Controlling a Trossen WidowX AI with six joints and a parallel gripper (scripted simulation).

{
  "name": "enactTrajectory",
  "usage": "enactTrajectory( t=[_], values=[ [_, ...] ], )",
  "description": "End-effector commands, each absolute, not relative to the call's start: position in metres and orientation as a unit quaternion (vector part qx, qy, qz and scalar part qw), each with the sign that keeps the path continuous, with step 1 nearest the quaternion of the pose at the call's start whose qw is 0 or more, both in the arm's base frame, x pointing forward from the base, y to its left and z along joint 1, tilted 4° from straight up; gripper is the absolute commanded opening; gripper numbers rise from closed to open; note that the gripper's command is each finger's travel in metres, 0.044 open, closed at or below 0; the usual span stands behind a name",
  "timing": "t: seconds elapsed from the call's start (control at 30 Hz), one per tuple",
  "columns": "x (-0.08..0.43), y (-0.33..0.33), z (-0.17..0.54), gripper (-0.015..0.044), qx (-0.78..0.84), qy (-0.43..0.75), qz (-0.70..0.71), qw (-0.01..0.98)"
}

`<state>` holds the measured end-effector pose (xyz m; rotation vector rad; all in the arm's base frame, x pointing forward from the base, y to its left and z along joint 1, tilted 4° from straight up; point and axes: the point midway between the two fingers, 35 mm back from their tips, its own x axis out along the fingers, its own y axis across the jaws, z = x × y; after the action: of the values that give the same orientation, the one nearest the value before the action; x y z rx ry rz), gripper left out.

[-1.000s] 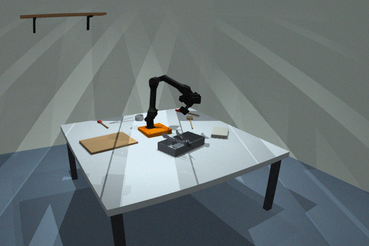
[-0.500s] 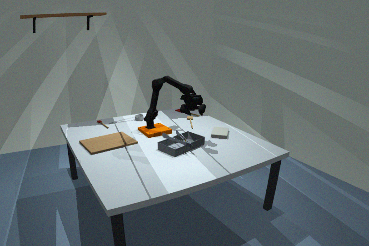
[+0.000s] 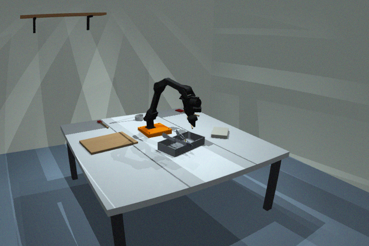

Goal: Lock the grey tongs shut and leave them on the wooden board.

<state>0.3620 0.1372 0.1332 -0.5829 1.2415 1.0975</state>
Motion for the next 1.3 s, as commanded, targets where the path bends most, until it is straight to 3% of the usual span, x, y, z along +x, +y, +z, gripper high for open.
enactTrajectory(
  t=[0.0,0.3,1.27],
  values=[
    [0.398,0.07,0.124,0.044,-0.14,0.673,0.239,0.686],
    [0.418,0.003,0.125,0.044,-0.023,0.712,-0.005,0.702],
    [0.42,0.006,0.108,0.044,-0.022,0.712,-0.004,0.702]
  ],
)
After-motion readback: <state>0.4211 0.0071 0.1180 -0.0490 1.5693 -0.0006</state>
